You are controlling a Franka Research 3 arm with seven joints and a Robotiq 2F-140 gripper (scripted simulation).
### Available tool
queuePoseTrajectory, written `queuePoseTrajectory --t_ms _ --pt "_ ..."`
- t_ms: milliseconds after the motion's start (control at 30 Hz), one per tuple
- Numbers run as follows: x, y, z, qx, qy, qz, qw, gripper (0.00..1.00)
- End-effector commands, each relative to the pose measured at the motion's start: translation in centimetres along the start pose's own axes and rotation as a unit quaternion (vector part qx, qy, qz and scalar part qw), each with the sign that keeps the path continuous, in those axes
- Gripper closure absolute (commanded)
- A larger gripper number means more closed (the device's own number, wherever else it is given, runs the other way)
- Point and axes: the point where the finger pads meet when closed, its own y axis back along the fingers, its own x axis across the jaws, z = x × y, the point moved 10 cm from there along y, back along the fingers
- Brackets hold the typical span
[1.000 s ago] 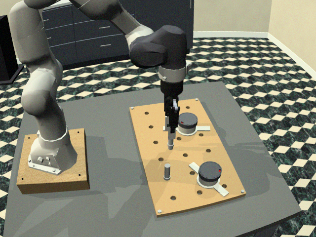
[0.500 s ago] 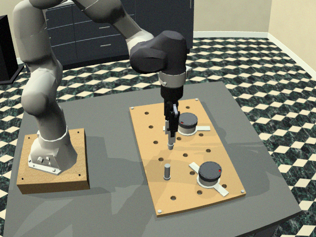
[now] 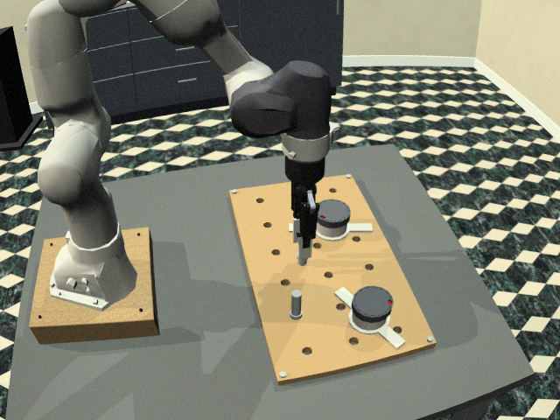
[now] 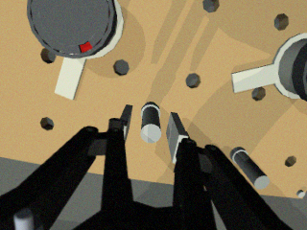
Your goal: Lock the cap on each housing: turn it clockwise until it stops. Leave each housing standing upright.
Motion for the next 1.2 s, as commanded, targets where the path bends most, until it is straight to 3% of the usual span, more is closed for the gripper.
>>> queuePoseTrajectory --t_ms 0,1167 --pt "0.02 -0.29 -0.09 0.003 0.000 0.002 1.000 0.64" --pt "0.03 -0.73 -0.09 0.003 0.000 0.002 1.000 0.64"
